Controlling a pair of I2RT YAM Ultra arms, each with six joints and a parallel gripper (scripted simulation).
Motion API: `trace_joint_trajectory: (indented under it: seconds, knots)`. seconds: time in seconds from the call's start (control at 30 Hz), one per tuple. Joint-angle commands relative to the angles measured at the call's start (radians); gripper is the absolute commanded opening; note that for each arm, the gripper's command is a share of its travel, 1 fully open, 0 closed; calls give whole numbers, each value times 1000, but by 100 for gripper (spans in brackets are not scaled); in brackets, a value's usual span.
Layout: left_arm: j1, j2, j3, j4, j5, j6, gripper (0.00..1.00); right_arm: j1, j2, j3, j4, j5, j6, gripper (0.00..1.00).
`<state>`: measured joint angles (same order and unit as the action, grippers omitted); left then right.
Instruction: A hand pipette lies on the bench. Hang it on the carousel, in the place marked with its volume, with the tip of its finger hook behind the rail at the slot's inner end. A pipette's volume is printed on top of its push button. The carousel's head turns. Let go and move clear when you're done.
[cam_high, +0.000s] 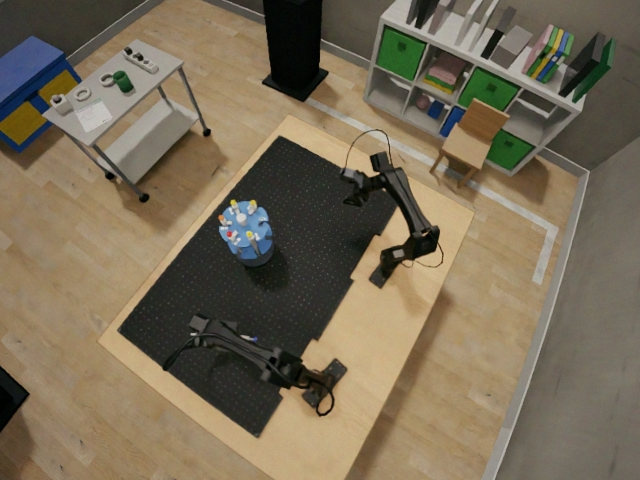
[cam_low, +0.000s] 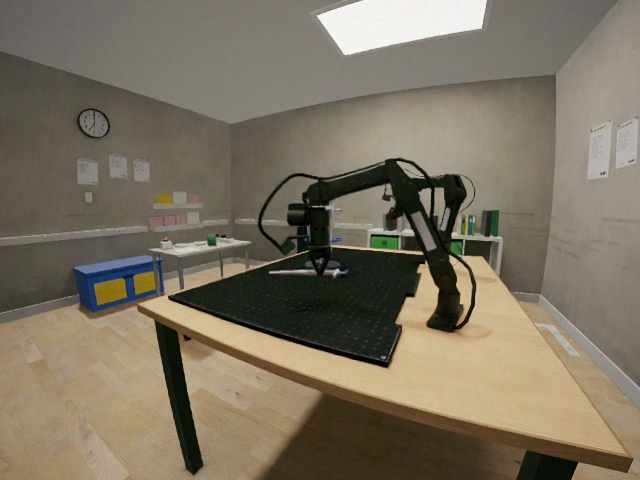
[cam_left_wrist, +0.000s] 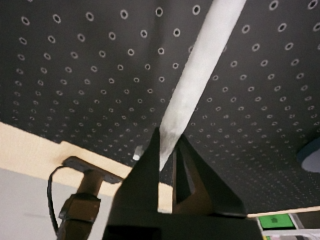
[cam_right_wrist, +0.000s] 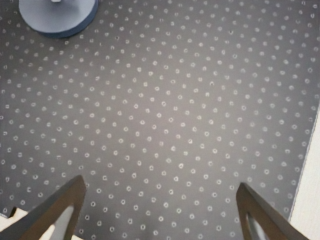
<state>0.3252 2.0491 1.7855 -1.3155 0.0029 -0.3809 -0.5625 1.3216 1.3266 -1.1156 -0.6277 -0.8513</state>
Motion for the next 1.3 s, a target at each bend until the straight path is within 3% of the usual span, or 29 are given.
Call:
trace_joint_trajectory:
  seconds: [0.0, 0.2, 0.4, 0.57, 0.77, 1.0, 1.17, 1.27]
  knots:
    - [-3, -47, -28, -5, -14, 141, 12, -9, -4, 15, 13, -20, -5, 100]
    - [-6, -53, -8, 10, -13, 353, 12, -9, -4, 15, 13, -20, -5, 100]
    - [-3, -40, -10, 12, -7, 436, 12, -9, -4, 15, 13, -20, -5, 100]
    - [-9, -97, -101, 25, -10, 611, 12, -9, -4, 15, 13, -20, -5, 100]
    - [-12, -105, -81, 33, -11, 824, 12, -9, -4, 15, 13, -20, -5, 100]
    - [-8, -99, -84, 36, -3, 944, 12, -9, -4, 15, 13, -20, -5, 100]
    - [-14, -149, -174, 46, -5, 1120, 12, -9, -4, 15, 13, -20, -5, 100]
    - [-15, -154, -169, 51, -8, 1226, 12, -9, -4, 15, 13, -20, -5, 100]
